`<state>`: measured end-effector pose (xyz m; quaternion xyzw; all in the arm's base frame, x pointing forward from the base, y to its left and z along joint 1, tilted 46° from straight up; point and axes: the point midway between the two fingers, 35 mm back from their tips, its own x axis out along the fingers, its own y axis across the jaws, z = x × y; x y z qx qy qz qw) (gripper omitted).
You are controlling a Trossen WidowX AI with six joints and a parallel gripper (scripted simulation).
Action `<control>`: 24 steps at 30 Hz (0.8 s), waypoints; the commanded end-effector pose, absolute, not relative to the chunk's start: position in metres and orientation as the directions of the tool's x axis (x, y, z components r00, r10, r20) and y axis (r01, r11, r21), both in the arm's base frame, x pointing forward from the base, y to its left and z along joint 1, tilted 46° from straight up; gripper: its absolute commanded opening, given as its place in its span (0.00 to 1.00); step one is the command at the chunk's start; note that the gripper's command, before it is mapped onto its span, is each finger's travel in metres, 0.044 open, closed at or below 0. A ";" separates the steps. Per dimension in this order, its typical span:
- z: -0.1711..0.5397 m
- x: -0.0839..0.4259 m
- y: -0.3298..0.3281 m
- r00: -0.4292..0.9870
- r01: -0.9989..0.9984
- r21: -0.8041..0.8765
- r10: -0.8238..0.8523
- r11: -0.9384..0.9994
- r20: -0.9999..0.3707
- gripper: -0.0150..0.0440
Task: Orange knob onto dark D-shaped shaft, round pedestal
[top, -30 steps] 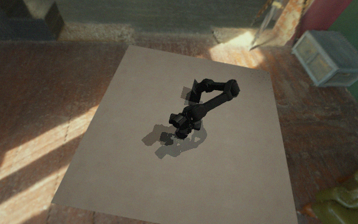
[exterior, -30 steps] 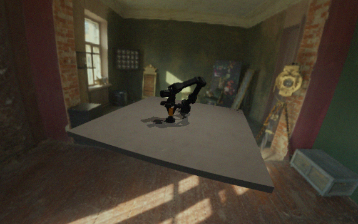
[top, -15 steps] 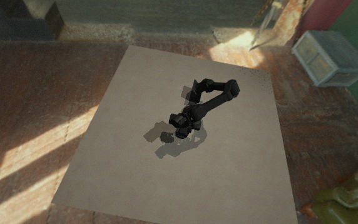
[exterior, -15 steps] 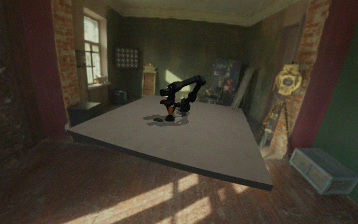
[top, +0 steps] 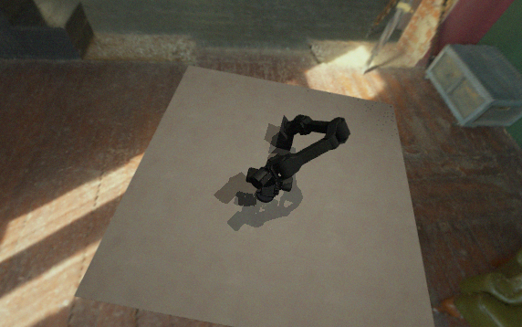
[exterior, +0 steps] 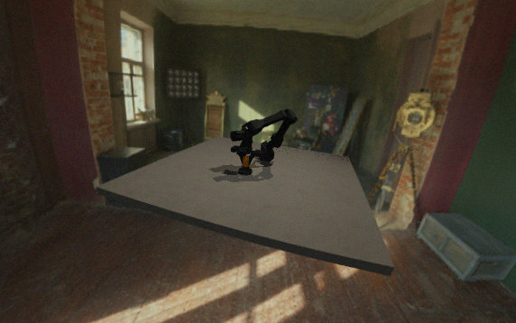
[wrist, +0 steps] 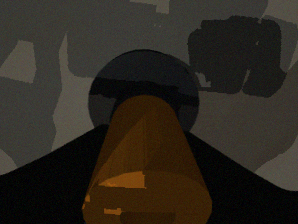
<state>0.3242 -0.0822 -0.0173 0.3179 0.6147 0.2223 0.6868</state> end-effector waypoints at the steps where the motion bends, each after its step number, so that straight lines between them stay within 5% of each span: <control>1: -0.020 0.325 -0.081 0.152 0.096 0.713 0.697 0.695 -0.700 0.25; 9: -0.019 0.324 -0.081 0.146 0.086 0.710 0.696 0.699 -0.703 0.25; 24: -0.019 0.324 -0.081 0.146 0.086 0.710 0.696 0.699 -0.703 0.92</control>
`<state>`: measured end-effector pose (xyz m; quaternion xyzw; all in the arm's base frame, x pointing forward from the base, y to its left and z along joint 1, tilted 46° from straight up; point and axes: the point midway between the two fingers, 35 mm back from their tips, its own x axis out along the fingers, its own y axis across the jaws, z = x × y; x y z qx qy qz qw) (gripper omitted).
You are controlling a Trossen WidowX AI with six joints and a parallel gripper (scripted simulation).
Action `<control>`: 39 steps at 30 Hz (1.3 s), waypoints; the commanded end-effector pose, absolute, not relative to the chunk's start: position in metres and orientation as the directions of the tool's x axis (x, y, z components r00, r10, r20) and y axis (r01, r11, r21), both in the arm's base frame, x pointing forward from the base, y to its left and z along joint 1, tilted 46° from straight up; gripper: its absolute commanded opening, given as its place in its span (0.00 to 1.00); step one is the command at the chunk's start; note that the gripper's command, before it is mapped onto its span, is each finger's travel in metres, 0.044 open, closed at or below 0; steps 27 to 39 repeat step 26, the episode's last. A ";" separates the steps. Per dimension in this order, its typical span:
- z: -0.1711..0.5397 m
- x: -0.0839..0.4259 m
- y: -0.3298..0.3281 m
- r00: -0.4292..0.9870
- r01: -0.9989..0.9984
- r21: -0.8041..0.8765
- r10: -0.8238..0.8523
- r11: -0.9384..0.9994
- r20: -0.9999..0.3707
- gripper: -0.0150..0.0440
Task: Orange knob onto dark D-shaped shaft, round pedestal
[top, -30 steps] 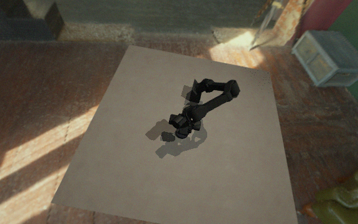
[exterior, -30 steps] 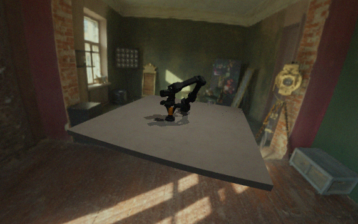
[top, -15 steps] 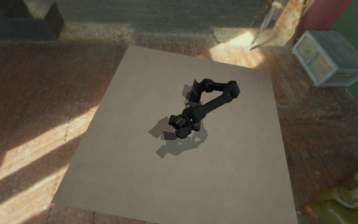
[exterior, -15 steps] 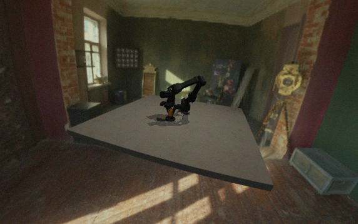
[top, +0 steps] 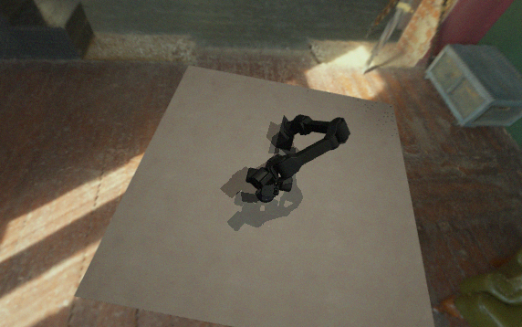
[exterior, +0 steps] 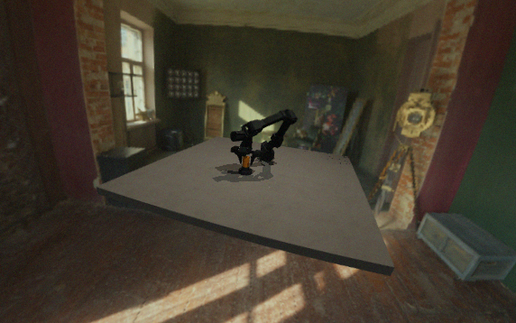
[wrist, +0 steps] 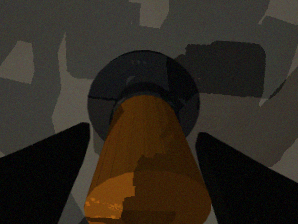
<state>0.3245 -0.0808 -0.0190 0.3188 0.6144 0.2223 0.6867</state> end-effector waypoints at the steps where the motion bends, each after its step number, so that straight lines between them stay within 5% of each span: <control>1: -0.019 0.324 -0.081 0.146 0.086 0.710 0.696 0.699 -0.703 0.97; 11: -0.017 0.324 -0.083 0.146 0.086 0.710 0.696 0.699 -0.703 1.00; 18: 0.046 0.310 -0.147 0.145 0.088 0.708 0.694 0.701 -0.705 1.00; 39: 0.048 0.313 -0.150 0.145 0.088 0.708 0.694 0.701 -0.705 1.00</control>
